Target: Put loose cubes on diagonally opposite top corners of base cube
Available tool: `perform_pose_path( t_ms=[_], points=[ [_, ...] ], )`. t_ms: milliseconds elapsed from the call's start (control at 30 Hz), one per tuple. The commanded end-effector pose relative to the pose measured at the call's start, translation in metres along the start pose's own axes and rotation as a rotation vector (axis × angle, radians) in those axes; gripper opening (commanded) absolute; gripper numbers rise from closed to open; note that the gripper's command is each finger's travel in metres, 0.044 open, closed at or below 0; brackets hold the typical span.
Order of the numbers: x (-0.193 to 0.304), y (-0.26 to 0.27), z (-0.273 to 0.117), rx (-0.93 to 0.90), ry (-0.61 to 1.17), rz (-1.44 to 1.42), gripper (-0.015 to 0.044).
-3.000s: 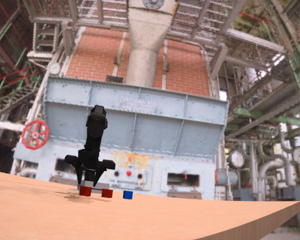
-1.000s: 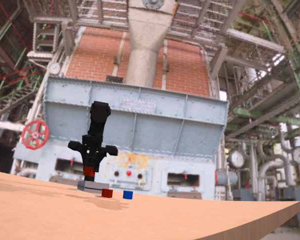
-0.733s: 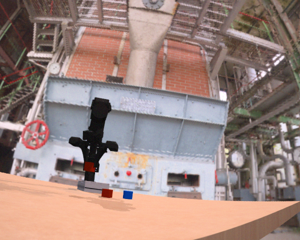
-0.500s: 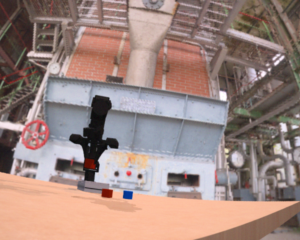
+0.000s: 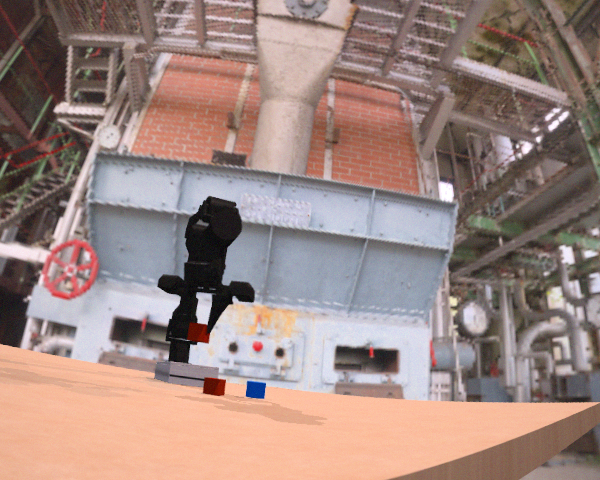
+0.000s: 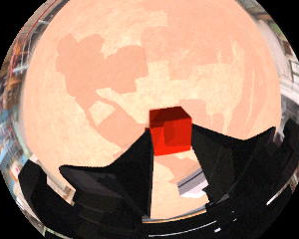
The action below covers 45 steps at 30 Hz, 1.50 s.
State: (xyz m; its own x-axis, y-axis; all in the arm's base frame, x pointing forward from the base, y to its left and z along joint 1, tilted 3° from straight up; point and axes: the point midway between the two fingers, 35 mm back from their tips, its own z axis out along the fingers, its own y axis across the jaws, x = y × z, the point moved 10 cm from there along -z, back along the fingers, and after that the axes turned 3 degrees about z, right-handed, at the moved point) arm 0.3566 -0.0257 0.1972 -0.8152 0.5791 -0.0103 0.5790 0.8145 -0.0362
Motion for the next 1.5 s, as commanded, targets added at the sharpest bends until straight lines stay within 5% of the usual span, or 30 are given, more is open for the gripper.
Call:
perform_pose_path(
  t_ms=[0, 1467],
  points=[
    [0.011, 0.01, 0.0, -0.006, -0.004, 0.031, 0.0105],
    [0.125, 0.081, 0.025, -0.013, 0.01, 0.29, 0.0105]
  ],
)
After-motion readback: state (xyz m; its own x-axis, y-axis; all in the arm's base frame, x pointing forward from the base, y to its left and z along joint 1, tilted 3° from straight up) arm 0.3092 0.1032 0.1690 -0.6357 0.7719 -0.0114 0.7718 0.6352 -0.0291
